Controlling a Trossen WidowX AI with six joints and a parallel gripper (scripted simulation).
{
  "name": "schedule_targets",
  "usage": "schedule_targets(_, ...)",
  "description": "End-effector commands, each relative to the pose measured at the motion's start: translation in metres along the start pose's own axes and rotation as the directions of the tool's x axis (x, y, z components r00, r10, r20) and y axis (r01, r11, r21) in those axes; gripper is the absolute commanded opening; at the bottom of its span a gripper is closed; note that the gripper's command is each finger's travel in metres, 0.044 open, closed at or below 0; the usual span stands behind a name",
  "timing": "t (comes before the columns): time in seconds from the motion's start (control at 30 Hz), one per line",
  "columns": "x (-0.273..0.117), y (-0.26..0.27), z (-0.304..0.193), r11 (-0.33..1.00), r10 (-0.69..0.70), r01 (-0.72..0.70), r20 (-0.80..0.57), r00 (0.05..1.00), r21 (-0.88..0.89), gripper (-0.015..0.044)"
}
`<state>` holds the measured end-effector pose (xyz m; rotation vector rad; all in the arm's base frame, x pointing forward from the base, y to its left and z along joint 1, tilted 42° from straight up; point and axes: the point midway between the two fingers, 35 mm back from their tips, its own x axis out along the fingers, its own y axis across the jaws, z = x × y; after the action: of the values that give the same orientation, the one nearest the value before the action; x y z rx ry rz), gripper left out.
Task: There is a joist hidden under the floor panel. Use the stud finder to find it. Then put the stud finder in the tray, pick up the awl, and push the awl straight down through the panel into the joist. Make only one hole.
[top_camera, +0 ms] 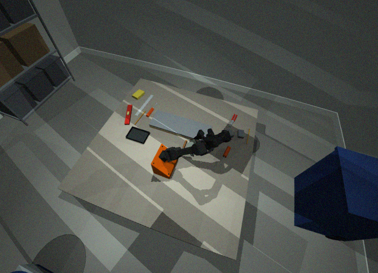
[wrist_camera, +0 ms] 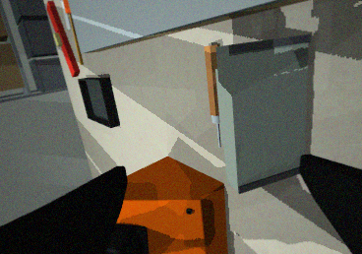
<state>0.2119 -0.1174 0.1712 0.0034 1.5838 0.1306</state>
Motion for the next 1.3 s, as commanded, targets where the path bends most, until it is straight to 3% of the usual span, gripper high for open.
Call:
schedule_targets(0.0, 0.001, 0.000, 0.000, 1.000, -0.001, 0.001, -0.002, 1.000, -0.004, 0.0440)
schedule_targets(0.17, 0.002, 0.000, 0.000, 1.000, -0.006, 0.006, -0.005, 1.000, 0.008, 0.0440)
schedule_targets(0.33, 0.027, 0.003, 0.000, 0.937, -0.153, 0.171, -0.080, 0.985, 0.304, 0.0440)
schedule_targets(0.5, 0.054, 0.008, 0.001, 0.731, -0.341, 0.347, -0.126, 0.931, 0.588, 0.0440)
schedule_targets(0.63, 0.072, 0.013, 0.002, 0.503, -0.496, 0.398, -0.121, 0.860, 0.768, 0.0440)
schedule_targets(0.7, 0.080, 0.016, 0.002, 0.386, -0.569, 0.376, -0.104, 0.816, 0.842, 0.0440)
schedule_targets(0.93, 0.093, 0.022, 0.001, 0.211, -0.706, 0.261, -0.037, 0.707, 0.942, 0.0440)
schedule_targets(1.27, 0.099, 0.028, 0.000, 0.046, -0.792, -0.003, 0.038, 0.609, 0.999, 0.0440)
